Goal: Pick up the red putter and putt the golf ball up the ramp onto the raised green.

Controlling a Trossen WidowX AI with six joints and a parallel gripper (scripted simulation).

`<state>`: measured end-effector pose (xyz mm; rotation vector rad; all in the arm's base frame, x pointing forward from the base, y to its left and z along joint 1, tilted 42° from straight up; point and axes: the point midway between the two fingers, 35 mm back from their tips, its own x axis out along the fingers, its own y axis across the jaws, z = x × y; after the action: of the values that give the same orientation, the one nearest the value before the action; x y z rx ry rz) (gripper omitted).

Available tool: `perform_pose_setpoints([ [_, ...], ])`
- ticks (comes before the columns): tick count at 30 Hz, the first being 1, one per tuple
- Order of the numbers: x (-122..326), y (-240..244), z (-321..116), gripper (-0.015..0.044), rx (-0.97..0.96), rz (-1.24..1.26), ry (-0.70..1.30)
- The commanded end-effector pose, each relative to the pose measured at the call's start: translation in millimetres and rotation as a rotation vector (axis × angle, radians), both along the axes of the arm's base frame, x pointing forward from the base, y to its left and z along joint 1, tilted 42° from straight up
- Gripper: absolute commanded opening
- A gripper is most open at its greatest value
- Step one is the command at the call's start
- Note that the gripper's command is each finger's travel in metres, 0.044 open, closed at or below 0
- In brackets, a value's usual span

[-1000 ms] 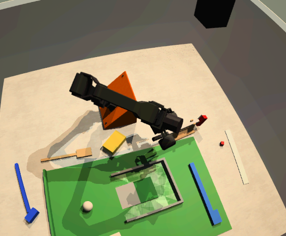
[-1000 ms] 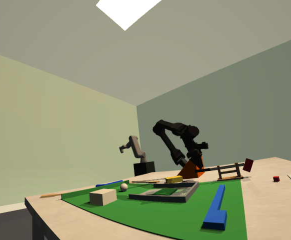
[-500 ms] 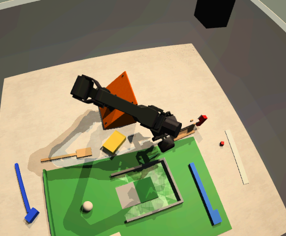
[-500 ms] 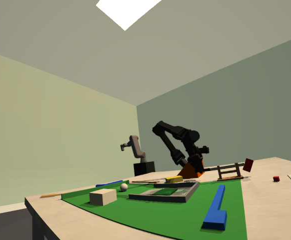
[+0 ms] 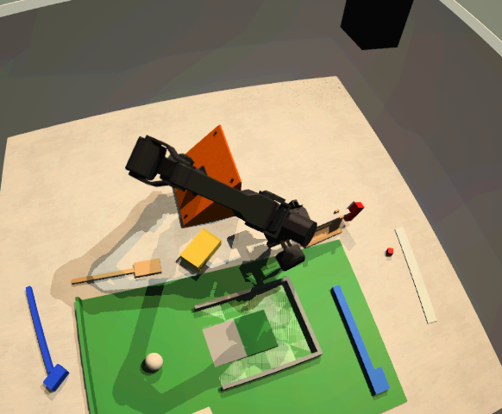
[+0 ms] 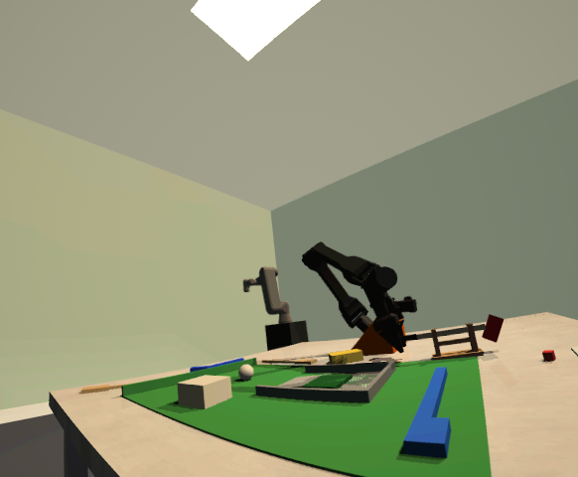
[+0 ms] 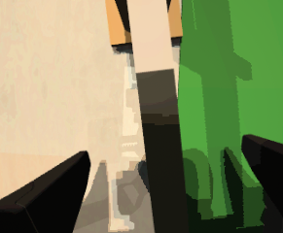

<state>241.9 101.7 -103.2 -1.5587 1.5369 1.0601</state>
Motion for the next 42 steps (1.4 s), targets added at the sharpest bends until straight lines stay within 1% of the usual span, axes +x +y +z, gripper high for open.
perform_pose_setpoints([
  [1,-3,-4,-3,0.044,-0.012,0.005,0.008],
  [3,-3,-4,-3,0.044,-0.012,0.005,0.008],
  [18,-1,-1,-1,0.0046,-0.002,-0.001,0.002],
  [25,-1,-1,-1,0.0,-0.002,-0.001,0.002],
  [29,1,6,6,0.0,-0.001,0.0,0.003],
  [42,2,60,67,0.0,0.002,-0.001,0.005],
])
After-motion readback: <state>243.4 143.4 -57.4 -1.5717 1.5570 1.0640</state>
